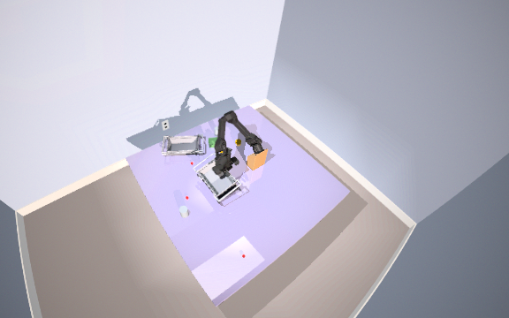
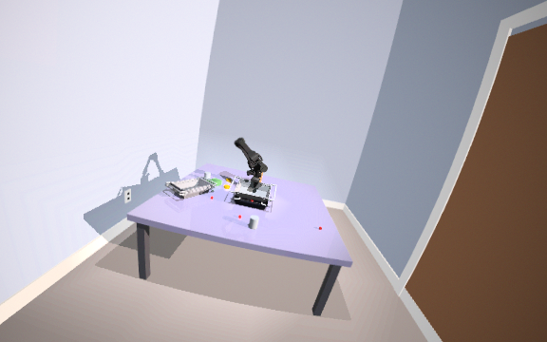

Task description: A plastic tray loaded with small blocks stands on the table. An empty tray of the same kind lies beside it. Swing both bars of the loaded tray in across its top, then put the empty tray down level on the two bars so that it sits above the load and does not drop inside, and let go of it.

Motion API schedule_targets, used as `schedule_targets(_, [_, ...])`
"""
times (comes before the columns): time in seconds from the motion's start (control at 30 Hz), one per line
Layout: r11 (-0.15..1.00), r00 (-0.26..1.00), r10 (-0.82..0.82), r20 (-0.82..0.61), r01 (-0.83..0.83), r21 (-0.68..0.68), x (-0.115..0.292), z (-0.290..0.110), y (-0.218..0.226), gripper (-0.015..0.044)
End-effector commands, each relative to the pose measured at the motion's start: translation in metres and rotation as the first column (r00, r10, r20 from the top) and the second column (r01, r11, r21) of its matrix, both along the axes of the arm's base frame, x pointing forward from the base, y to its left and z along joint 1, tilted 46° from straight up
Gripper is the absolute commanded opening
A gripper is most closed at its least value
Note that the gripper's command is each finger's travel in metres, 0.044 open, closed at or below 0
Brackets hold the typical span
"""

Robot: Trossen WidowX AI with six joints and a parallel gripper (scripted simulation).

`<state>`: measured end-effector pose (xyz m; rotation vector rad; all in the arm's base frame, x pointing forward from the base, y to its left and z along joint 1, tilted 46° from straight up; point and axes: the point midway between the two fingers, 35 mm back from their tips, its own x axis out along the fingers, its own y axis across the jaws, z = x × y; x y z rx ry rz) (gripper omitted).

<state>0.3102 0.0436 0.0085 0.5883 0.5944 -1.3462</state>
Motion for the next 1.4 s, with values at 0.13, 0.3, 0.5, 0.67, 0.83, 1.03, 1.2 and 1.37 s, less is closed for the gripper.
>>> schedule_targets(0.13, [1.0, 1.0, -0.015, -0.014, 0.015, 0.0, -0.0033, -0.0028, -0.0054, 0.0])
schedule_targets(0.3, [1.0, 1.0, -0.015, -0.014, 0.015, 0.0, -0.0033, -0.0028, -0.0054, 0.0])
schedule_targets(0.5, [1.0, 1.0, -0.015, -0.014, 0.015, 0.0, -0.0033, -0.0028, -0.0054, 0.0])
schedule_targets(0.67, [1.0, 1.0, -0.015, -0.014, 0.015, 0.0, -0.0033, -0.0028, -0.0054, 0.0])
schedule_targets(0.83, [1.0, 1.0, -0.015, -0.014, 0.015, 0.0, -0.0033, -0.0028, -0.0054, 0.0])
schedule_targets(1.03, [1.0, 1.0, -0.015, -0.014, 0.015, 0.0, -0.0033, -0.0028, -0.0054, 0.0])
schedule_targets(1.2, [1.0, 1.0, -0.015, -0.014, 0.015, 0.0, -0.0033, -0.0028, -0.0054, 0.0])
schedule_targets(1.37, [1.0, 1.0, -0.015, -0.014, 0.015, 0.0, -0.0046, -0.0054, -0.0081, 0.0])
